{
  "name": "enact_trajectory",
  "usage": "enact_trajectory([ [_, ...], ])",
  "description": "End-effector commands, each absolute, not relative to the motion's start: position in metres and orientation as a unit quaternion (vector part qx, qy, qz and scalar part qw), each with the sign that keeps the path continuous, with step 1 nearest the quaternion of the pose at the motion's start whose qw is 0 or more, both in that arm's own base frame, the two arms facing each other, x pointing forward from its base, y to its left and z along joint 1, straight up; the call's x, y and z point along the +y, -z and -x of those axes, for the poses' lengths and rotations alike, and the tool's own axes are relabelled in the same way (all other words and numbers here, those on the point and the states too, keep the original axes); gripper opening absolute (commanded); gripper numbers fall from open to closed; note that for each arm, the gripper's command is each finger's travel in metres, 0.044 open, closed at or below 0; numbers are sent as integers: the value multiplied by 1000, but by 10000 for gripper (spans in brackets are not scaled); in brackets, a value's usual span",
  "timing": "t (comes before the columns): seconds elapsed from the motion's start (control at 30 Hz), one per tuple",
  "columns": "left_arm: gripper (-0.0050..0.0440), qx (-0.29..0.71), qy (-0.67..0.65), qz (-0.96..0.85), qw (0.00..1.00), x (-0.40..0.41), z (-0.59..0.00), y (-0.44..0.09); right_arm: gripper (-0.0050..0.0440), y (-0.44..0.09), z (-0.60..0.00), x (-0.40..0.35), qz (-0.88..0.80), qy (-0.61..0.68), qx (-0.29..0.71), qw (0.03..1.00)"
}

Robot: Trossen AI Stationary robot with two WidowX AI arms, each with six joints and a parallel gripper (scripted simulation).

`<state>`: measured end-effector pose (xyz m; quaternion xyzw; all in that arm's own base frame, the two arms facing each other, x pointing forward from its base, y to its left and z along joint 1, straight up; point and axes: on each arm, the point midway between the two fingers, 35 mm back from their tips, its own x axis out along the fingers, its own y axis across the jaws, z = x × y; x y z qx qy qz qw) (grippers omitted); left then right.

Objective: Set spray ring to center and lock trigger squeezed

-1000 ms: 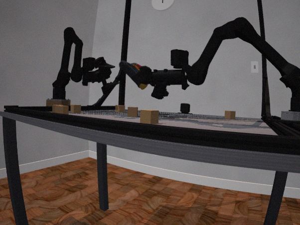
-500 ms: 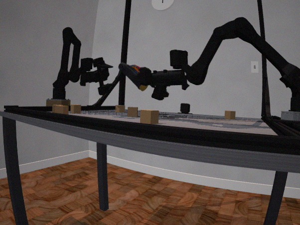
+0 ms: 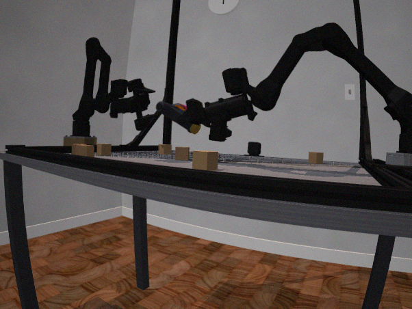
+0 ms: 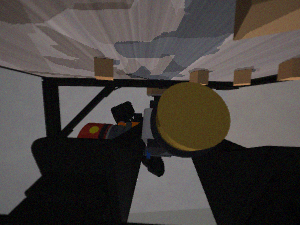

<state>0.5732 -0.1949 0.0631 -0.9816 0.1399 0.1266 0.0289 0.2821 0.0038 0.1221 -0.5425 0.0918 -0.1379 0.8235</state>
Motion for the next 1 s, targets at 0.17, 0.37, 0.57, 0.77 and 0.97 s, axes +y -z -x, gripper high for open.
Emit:
enact_trajectory([
  [0.17,0,139,-158,977,36,-193,-581,-79,400,-122,-281,3,544,139,93,822],
  [0.37,0,137,-199,969,45,-189,-580,-73,400,-122,-281,3,544,139,93,822],
  [0.57,0,135,-227,963,50,-186,-579,-70,400,-122,-281,3,544,139,93,822],
  [0.77,0,133,-268,952,58,-181,-575,-67,400,-122,-281,3,544,139,93,822],
  [0.97,0,131,-302,942,64,-176,-570,-65,400,-122,-281,3,544,139,93,822],
])
